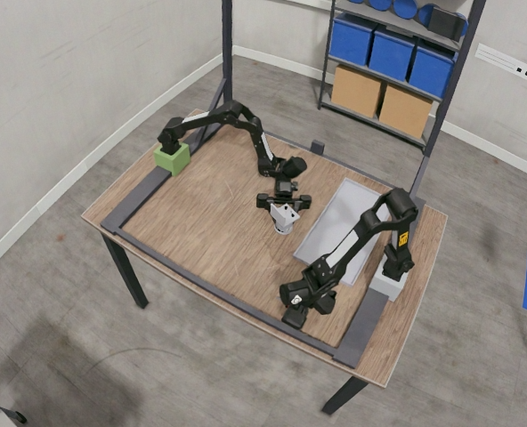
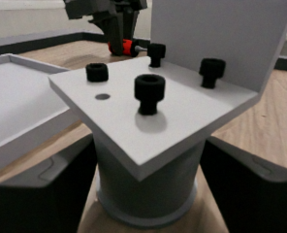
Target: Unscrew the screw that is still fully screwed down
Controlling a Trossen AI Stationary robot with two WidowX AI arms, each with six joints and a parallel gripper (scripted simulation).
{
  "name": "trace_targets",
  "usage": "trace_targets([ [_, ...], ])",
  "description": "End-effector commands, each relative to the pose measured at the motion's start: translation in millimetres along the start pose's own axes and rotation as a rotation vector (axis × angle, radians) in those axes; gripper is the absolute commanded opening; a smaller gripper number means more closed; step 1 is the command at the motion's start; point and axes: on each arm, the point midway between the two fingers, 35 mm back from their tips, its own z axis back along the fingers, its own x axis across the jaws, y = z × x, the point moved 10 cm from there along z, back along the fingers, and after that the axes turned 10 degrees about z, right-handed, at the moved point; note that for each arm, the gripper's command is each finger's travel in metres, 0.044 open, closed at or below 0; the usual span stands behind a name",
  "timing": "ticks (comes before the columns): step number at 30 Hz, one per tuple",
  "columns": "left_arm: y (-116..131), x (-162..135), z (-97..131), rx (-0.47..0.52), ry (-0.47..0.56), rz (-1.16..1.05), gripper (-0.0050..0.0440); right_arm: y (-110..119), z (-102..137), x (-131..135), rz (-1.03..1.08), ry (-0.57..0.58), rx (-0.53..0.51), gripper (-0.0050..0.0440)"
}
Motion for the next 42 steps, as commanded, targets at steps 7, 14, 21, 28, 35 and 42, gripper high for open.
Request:
trace_targets([
  [7,4.8,-1.1,4.4,0.021,0.015,-0.006,0.0135,-14.1,-1.6,2.7,-0.034,0.002,-0.012,0.0260],
  [14,4.8,-1.1,4.4,0.021,0.015,-0.006,0.0135,-14.1,-1.6,2.7,-0.034,0.002,-0.012,0.0245],
  [21,4.8,-1.1,4.4,0.021,0.015,-0.006,0.0135,-14.1,-1.6,2.7,-0.034,0.002,-0.012,0.0245],
  [28,10.1,-2.0,14.6,0.036,0.026,-0.009,0.0135,-14.1,-1.6,2.7,-0.034,0.002,-0.012,0.0245],
  [35,13.4,-1.2,28.5,0.036,0.027,-0.009,0.0135,-14.1,-1.6,2.7,-0.034,0.002,-0.012,0.0245],
  [42,14.3,-1.0,32.4,0.036,0.027,-0.009,0.0135,-14.1,-1.6,2.7,-0.034,0.002,-0.012,0.0245],
])
